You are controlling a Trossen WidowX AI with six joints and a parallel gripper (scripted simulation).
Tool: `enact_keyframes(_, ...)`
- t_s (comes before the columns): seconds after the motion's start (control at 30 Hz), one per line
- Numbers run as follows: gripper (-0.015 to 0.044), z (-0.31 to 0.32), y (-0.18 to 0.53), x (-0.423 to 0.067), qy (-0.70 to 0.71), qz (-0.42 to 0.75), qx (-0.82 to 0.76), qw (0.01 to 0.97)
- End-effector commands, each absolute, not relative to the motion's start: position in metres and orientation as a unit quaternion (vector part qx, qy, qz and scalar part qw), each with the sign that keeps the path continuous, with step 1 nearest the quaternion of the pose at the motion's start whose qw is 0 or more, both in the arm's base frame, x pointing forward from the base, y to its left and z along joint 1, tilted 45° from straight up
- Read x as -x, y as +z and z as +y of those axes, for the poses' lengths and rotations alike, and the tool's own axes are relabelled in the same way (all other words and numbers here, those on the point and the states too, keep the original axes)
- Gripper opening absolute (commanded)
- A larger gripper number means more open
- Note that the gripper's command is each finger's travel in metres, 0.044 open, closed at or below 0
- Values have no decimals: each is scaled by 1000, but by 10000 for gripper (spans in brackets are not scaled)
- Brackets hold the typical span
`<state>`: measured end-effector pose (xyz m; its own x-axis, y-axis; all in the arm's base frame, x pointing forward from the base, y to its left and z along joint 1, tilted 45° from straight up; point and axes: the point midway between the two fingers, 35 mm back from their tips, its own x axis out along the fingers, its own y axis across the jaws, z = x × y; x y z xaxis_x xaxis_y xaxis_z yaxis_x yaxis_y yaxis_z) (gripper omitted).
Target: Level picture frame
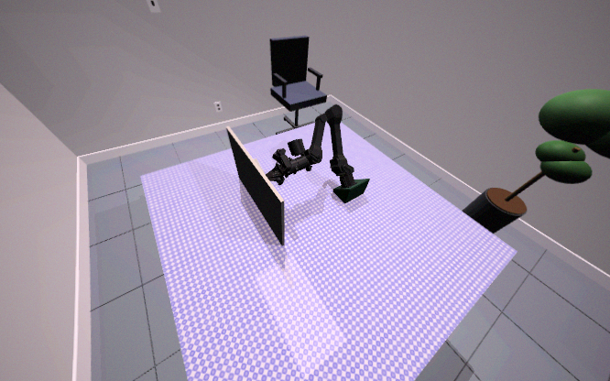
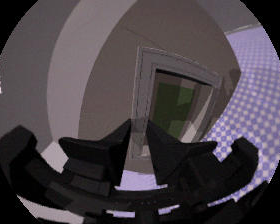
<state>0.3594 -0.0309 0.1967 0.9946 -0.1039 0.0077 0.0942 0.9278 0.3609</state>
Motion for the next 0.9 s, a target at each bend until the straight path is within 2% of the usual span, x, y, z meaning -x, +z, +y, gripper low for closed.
enact_keyframes(0.0,0,-30,199,-359,-47,-16,-184,982)
enact_keyframes(0.87,0,-30,202,-359,-47,-16,-184,982)
